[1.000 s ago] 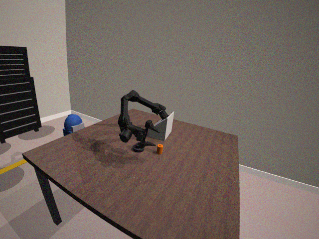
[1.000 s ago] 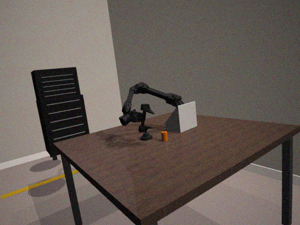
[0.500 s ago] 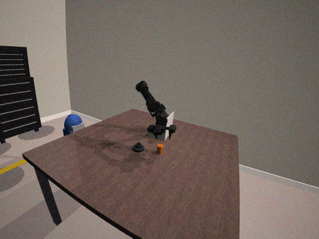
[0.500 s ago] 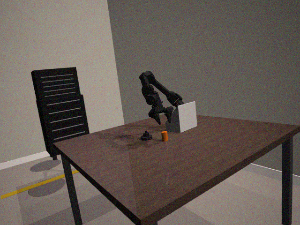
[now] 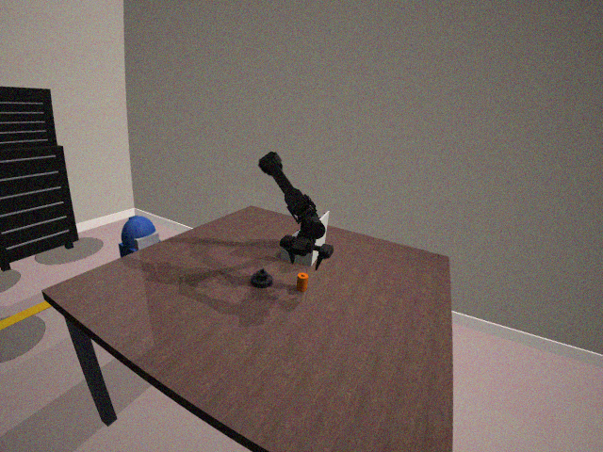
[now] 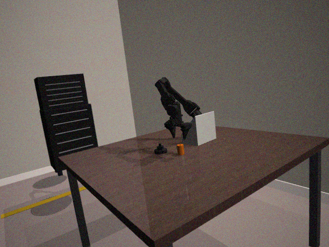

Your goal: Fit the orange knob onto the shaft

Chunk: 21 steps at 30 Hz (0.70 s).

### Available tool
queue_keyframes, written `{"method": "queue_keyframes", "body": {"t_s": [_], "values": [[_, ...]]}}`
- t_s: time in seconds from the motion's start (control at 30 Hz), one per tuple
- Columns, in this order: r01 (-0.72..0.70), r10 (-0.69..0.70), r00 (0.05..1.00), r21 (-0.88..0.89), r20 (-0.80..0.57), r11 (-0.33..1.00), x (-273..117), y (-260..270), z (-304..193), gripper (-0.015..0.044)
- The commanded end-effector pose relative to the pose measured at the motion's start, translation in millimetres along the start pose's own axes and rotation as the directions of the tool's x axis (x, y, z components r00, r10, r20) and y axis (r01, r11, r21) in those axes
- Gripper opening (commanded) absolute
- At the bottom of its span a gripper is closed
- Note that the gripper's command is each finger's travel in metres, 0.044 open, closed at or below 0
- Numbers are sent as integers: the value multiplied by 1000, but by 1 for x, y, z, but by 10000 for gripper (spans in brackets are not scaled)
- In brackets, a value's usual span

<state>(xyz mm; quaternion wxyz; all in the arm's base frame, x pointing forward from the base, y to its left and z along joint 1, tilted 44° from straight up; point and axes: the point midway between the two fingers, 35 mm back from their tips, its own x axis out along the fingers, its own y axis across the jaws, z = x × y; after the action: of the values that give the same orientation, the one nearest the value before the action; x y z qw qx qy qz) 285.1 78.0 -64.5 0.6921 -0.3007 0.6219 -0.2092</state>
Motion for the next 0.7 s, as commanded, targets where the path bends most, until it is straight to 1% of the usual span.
{"method": "queue_keyframes", "body": {"t_s": [0.0,0.13,0.67], "values": [[8,-8,1000,-8,-4,1000,9,-1,-3,440],[9,-9,1000,-8,-4,1000,23,-1,-3,440],[8,-8,1000,-8,-4,1000,45,-1,-2,440]]}}
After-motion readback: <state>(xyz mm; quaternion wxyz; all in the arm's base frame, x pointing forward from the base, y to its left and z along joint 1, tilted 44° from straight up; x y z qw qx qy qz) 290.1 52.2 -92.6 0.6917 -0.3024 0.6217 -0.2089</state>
